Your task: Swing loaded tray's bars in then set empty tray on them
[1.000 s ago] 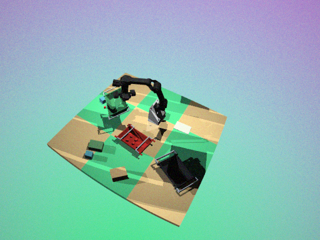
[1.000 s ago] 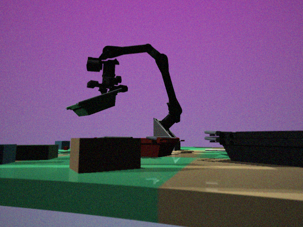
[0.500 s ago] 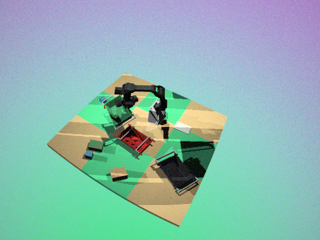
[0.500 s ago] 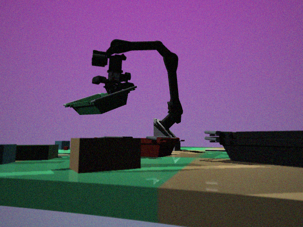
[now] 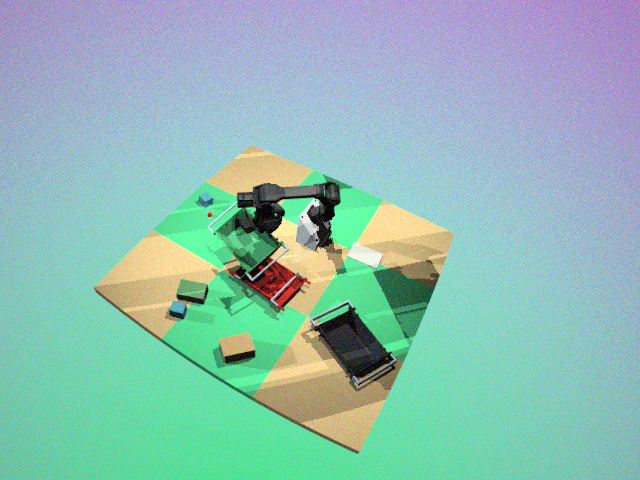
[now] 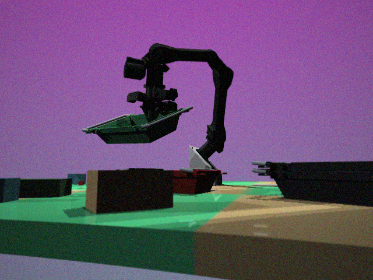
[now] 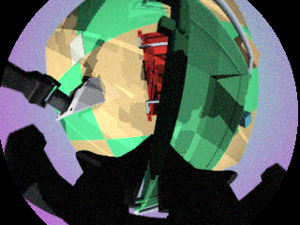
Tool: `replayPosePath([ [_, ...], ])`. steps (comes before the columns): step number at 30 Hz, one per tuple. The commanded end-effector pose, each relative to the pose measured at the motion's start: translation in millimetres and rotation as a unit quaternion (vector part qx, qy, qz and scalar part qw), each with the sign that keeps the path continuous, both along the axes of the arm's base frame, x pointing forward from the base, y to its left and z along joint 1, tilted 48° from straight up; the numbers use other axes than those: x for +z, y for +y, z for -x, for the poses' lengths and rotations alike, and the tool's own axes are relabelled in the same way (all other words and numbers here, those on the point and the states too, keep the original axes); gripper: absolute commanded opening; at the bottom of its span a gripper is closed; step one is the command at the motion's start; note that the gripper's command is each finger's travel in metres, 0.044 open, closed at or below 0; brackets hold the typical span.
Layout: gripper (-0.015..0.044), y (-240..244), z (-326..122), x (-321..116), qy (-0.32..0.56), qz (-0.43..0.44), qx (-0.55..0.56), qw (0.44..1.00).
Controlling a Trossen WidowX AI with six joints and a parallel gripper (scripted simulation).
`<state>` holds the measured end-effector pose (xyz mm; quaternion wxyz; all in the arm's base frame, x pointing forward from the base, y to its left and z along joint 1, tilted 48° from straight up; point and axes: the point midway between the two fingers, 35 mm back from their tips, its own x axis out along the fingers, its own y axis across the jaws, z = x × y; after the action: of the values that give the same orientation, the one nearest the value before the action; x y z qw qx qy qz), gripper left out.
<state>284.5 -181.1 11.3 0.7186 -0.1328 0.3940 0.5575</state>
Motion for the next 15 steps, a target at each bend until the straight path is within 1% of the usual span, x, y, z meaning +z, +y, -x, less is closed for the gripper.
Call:
replayPosePath([
  [1,0.0000,13,-12,19,-0.030,0.002,0.013,0.999],
  [15,0.0000,76,-37,58,-0.090,-0.017,0.076,0.993],
])
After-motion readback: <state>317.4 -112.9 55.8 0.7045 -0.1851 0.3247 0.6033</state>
